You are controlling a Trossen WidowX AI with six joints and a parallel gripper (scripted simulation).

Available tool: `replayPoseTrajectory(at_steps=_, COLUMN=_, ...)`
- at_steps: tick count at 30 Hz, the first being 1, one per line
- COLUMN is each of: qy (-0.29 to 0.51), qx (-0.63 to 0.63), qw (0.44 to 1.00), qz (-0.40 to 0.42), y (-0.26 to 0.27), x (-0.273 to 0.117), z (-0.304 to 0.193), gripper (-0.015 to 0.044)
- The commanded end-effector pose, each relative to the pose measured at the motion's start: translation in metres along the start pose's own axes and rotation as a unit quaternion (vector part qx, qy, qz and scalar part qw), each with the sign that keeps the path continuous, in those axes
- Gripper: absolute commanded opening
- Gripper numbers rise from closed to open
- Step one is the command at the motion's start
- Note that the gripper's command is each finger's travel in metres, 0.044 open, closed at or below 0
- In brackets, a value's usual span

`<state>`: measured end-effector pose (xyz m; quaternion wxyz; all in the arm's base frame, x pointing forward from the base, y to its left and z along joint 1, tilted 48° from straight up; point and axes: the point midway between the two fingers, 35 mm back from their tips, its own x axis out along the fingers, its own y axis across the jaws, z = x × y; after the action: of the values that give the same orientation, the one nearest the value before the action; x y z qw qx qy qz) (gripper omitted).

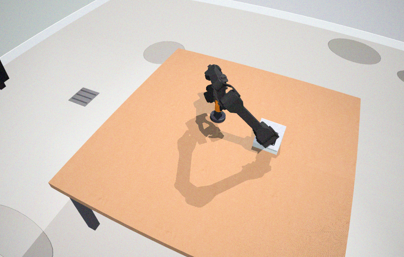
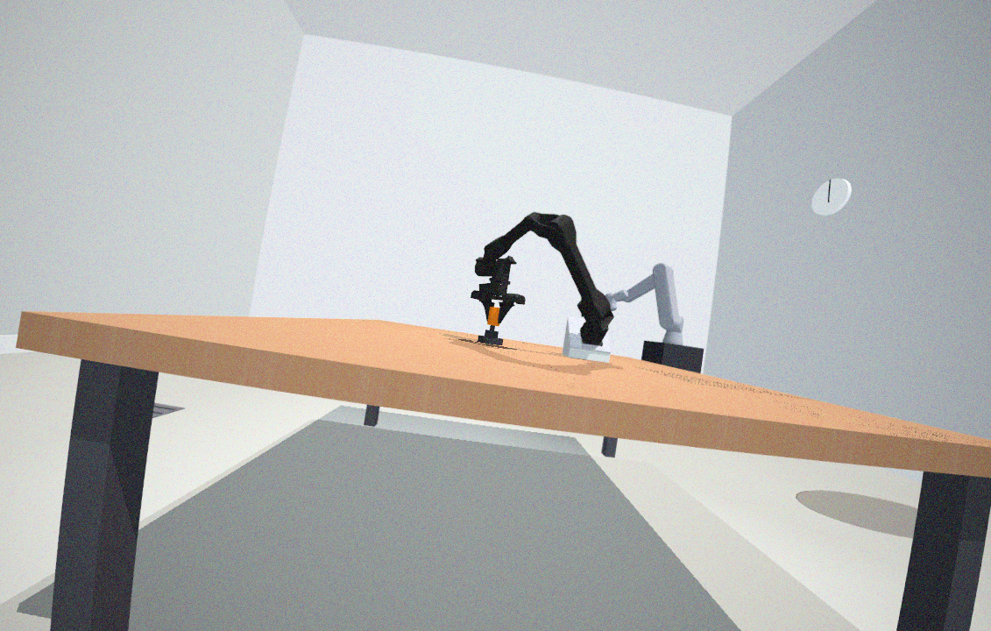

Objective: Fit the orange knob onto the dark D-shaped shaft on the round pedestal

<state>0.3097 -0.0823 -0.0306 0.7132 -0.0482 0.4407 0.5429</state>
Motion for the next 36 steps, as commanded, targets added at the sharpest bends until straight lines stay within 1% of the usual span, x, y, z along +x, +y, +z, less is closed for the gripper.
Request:
replayPoseTrajectory(at_steps=1, qy=0.000, qx=0.001, qw=1.000, qz=-0.001, y=0.0000, x=-0.0010, z=-0.0001, gripper=0.0000)
replayPoseTrajectory(at_steps=7, qy=0.000, qx=-0.004, qw=1.000, qz=-0.001, y=0.0000, x=-0.0049, z=0.0012, gripper=0.0000)
replayPoseTrajectory(at_steps=14, qy=0.000, qx=-0.104, qw=0.995, qz=-0.001, y=-0.0020, x=-0.0060, z=0.0011, gripper=0.0000)
replayPoseTrajectory(at_steps=28, qy=0.000, qx=-0.104, qw=0.995, qz=-0.001, y=-0.0019, x=0.0005, z=-0.0003, gripper=0.0000)
replayPoseTrajectory(at_steps=36, qy=0.000, qx=-0.104, qw=0.995, qz=-0.001, y=-0.0008, x=-0.0030, z=-0.0004, gripper=0.0000)
